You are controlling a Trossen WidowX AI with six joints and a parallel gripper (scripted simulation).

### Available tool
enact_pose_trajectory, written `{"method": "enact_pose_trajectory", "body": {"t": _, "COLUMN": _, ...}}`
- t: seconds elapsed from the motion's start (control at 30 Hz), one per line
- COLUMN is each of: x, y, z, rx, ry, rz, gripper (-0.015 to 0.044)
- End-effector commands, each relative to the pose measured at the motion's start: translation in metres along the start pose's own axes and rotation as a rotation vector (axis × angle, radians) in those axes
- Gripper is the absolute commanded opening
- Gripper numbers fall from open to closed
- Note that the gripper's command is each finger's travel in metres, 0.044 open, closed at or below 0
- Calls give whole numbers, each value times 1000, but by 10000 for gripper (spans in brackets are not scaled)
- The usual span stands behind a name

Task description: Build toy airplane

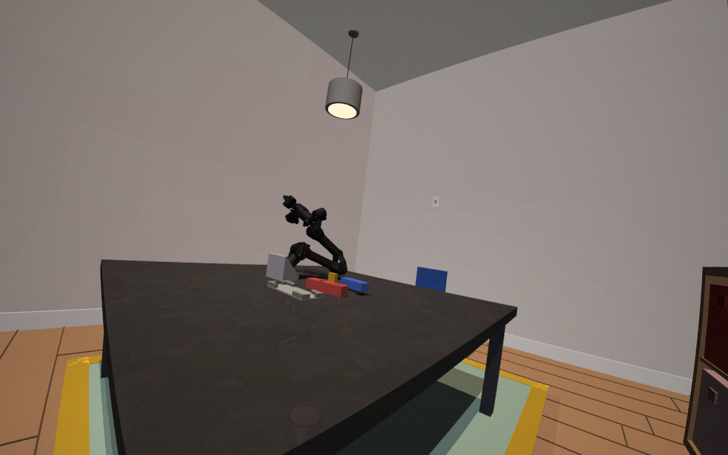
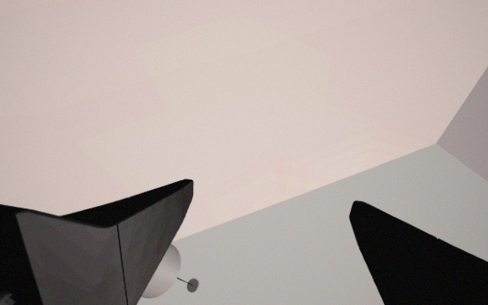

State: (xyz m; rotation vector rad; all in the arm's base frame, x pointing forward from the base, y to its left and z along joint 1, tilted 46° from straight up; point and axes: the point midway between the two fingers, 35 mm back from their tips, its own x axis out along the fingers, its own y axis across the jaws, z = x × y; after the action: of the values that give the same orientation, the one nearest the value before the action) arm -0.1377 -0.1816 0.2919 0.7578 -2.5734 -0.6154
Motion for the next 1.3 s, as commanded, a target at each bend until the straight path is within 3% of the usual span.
{"method": "enact_pose_trajectory", "body": {"t": 0.0, "x": 0, "y": 0, "z": 0, "rx": 0, "ry": 0, "rz": 0, "gripper": 426}}
{"method": "enact_pose_trajectory", "body": {"t": 0.07, "x": 2, "y": -11, "z": -4, "rx": -69, "ry": 5, "rz": -51, "gripper": 440}}
{"method": "enact_pose_trajectory", "body": {"t": 0.27, "x": -7, "y": -106, "z": -29, "rx": -659, "ry": 164, "rz": -490, "gripper": 440}}
{"method": "enact_pose_trajectory", "body": {"t": 0.4, "x": -36, "y": -168, "z": -39, "rx": -1035, "ry": 391, "rz": -763, "gripper": 440}}
{"method": "enact_pose_trajectory", "body": {"t": 0.6, "x": -102, "y": -235, "z": -43, "rx": -1482, "ry": 858, "rz": -1079, "gripper": 440}}
{"method": "enact_pose_trajectory", "body": {"t": 0.8, "x": -175, "y": -271, "z": -37, "rx": -1745, "ry": 1398, "rz": -1275, "gripper": 440}}
{"method": "enact_pose_trajectory", "body": {"t": 0.97, "x": -243, "y": -282, "z": -26, "rx": -1842, "ry": 1959, "rz": -1371, "gripper": 440}}
{"method": "enact_pose_trajectory", "body": {"t": 1.13, "x": -310, "y": -277, "z": -12, "rx": -1761, "ry": 2613, "rz": -1372, "gripper": 440}}
{"method": "enact_pose_trajectory", "body": {"t": 1.27, "x": -357, "y": -263, "z": 0, "rx": -1520, "ry": 3133, "rz": -1298, "gripper": 440}}
